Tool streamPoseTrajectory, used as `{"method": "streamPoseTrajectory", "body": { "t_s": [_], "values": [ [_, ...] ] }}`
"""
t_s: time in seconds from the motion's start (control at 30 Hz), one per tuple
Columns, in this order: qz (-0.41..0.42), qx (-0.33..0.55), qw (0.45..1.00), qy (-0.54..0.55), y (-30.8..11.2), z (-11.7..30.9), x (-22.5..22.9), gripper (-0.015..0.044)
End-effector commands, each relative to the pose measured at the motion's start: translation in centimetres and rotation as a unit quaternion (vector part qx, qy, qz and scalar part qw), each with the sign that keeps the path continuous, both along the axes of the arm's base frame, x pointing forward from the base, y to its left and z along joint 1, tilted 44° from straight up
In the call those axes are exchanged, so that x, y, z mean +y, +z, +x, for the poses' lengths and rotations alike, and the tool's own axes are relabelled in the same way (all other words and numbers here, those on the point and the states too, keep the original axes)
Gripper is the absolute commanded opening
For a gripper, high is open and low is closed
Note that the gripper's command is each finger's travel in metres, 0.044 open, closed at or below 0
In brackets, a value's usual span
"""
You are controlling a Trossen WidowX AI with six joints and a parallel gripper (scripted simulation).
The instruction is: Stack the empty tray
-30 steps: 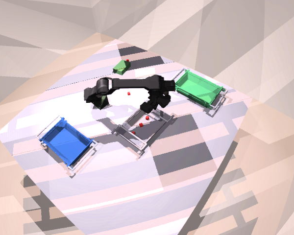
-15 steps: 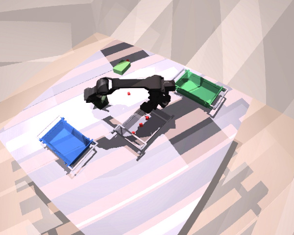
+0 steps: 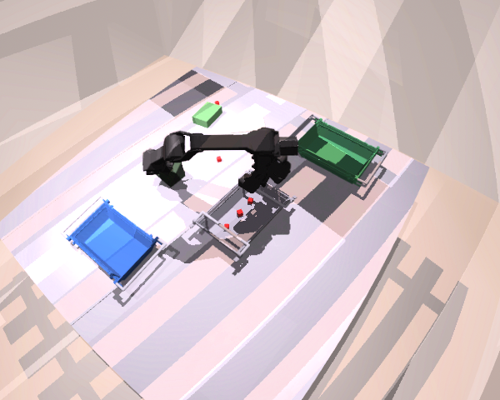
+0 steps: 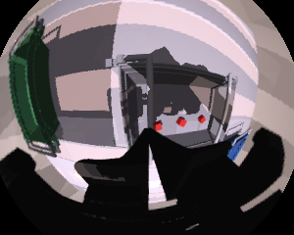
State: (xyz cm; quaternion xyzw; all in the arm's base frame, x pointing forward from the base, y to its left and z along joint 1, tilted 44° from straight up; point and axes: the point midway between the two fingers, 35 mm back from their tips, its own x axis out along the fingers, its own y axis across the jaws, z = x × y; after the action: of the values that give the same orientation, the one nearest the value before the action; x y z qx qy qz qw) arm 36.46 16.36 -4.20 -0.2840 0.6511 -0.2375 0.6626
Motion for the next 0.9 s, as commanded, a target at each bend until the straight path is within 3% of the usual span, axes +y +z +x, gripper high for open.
{"method": "streamPoseTrajectory", "body": {
  "t_s": [0.0,0.33,0.73,0.87],
  "values": [
    [0.0,0.0,1.0,0.0,0.0,0.0,0.0,0.0],
    [0.0,0.0,1.0,0.0,0.0,0.0,0.0,0.0],
    [-0.004,0.005,1.0,0.0,0.8,-0.1,0.2,0.0315],
    [0.008,0.011,1.0,0.004,5.7,0.7,-3.2,0.042]
  ]
}}
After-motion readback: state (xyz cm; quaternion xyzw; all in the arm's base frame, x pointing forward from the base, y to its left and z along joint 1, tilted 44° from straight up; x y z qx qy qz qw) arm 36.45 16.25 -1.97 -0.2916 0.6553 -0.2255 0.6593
